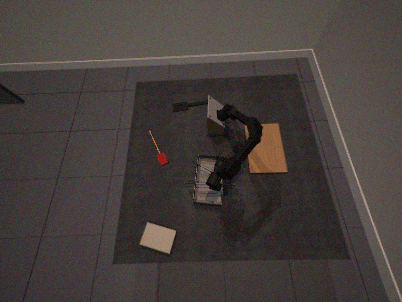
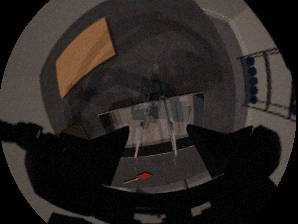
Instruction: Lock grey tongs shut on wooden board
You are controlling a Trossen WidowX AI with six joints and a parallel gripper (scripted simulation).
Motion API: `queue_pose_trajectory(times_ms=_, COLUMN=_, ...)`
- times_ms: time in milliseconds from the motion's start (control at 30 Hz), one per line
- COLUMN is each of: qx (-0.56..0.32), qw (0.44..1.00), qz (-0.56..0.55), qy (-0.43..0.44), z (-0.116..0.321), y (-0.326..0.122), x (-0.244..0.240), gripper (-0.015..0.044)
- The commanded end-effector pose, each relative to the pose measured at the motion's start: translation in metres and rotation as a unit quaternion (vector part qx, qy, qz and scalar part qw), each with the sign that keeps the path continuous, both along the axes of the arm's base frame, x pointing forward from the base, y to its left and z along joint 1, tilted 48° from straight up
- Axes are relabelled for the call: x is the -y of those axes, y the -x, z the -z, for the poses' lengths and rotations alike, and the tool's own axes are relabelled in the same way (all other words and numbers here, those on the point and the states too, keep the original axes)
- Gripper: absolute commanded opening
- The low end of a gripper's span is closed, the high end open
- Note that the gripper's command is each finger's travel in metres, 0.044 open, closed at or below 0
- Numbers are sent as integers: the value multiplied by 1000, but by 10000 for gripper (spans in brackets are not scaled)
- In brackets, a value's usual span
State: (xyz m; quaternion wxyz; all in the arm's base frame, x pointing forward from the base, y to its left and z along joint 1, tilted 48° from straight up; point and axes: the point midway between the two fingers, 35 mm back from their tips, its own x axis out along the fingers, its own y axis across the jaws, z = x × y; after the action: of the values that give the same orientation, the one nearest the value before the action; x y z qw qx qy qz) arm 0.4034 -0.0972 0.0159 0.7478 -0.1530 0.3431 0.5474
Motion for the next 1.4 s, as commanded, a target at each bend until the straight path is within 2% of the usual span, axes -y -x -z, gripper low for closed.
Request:
queue_pose_trajectory(times_ms=0, qx=0, qw=1000, qz=-7, qy=0, z=6, y=1, x=6, gripper=440)
queue_pose_trajectory(times_ms=1367, qx=1, qw=1000, qz=-6, qy=1, z=44, y=-10, x=-28, gripper=440)
